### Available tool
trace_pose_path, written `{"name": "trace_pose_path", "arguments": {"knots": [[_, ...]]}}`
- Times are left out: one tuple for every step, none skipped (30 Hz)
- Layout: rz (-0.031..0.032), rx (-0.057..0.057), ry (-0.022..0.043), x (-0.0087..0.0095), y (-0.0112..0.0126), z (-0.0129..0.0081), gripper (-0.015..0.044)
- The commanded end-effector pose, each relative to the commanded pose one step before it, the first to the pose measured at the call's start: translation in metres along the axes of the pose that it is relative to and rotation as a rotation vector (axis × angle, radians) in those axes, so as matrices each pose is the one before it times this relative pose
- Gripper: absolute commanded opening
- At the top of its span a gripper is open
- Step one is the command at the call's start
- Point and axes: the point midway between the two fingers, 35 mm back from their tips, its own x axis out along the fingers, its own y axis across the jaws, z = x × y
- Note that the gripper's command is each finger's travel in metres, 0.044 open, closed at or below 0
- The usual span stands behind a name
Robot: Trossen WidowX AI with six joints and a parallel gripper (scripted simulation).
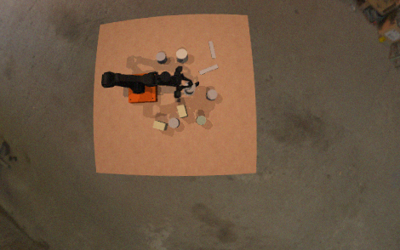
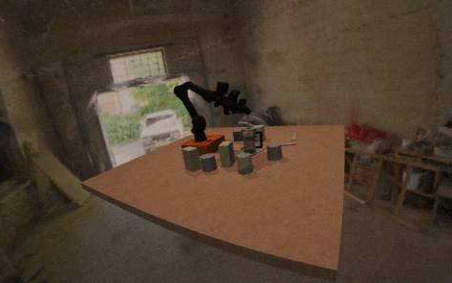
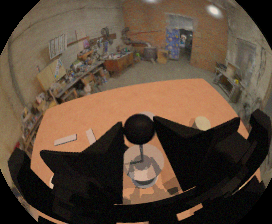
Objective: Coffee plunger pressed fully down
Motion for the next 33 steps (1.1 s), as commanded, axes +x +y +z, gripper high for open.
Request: {"name": "trace_pose_path", "arguments": {"knots": [[0.00384, -0.0097, 0.09202, 0.00987, 0.00049, -0.03604, 0.0126], [0.0, 0.0, -0.00001, 0.001, -0.00004, -0.00126, 0.0126], [-0.00001, 0.0, -0.00001, 0.00101, -0.00004, -0.00125, 0.0126], [-0.00001, 0.0, -0.00001, 0.00102, -0.00004, -0.00124, 0.0126], [-0.00001, 0.0, -0.00001, 0.00103, -0.00004, -0.00123, 0.0126], [-0.00001, 0.0, -0.00002, 0.00105, -0.00005, -0.00121, 0.0126], [-0.00001, 0.0, -0.00002, 0.00107, -0.00005, -0.00119, 0.0126], [-0.00001, 0.0, -0.00002, 0.00109, -0.00005, -0.00117, 0.0126], [-0.00001, 0.0, -0.00002, 0.00112, -0.00006, -0.00114, 0.0126], [-0.00001, 0.0, -0.00003, 0.00117, -0.00006, -0.00111, 0.0126], [-0.00001, 0.0, -0.00004, 0.00122, -0.00007, -0.00106, 0.0126], [-0.00001, 0.0, -0.00004, 0.00129, -0.00007, -0.00101, 0.0126], [-0.00001, 0.0, -0.00005, 0.00139, -0.00008, -0.00093, 0.0126], [-0.00001, 0.0, -0.00006, 0.00126, -0.00008, -0.00067, 0.0126], [-0.00001, 0.0, -0.00008, 0.00137, -0.00009, -0.00051, 0.0126], [-0.00002, 0.0, -0.0001, 0.00158, -0.0001, -0.0003, 0.0126], [-0.00001, 0.0, -0.0001, 0.00132, -0.00009, 0.00002, 0.0126], [-0.00001, 0.0, -0.00009, 0.00104, -0.00007, 0.00023, 0.0126], [-0.00001, 0.0, -0.00008, 0.00085, -0.00006, 0.00033, 0.0126], [-0.00001, 0.0, -0.00008, 0.00073, -0.00005, 0.00038, 0.0126], [-0.00001, 0.0, -0.0001, 0.0009, -0.00007, 0.00055, 0.0126], [-0.00001, 0.0, -0.00009, 0.00076, -0.00006, 0.00052, 0.0126], [-0.00001, 0.0, -0.00007, 0.00059, -0.00004, 0.00043, 0.0126], [-0.00001, 0.0, -0.00006, 0.00048, -0.00003, 0.0004, 0.0126], [-0.00001, 0.0, -0.00006, 0.00045, -0.00003, 0.00053, 0.0126], [-0.00001, 0.0, -0.00007, 0.00049, -0.00003, 0.00064, 0.0126], [-0.00001, 0.0, -0.00007, 0.00044, -0.00003, 0.00067, 0.0126], [-0.00001, 0.0, -0.00005, 0.00034, -0.00003, 0.00052, 0.0126], [-0.00001, 0.0, -0.00005, 0.00027, -0.00002, 0.00046, 0.0126], [-0.00001, 0.0, -0.00005, 0.00026, -0.00002, 0.00048, 0.0126], [-0.00001, 0.0, -0.00005, 0.00029, -0.00002, 0.00048, 0.0126], [-0.00001, 0.0, -0.00005, 0.00029, -0.00002, 0.00046, 0.0126], [-0.00001, 0.0, -0.00004, 0.00029, -0.00001, 0.00042, 0.0126]]}}
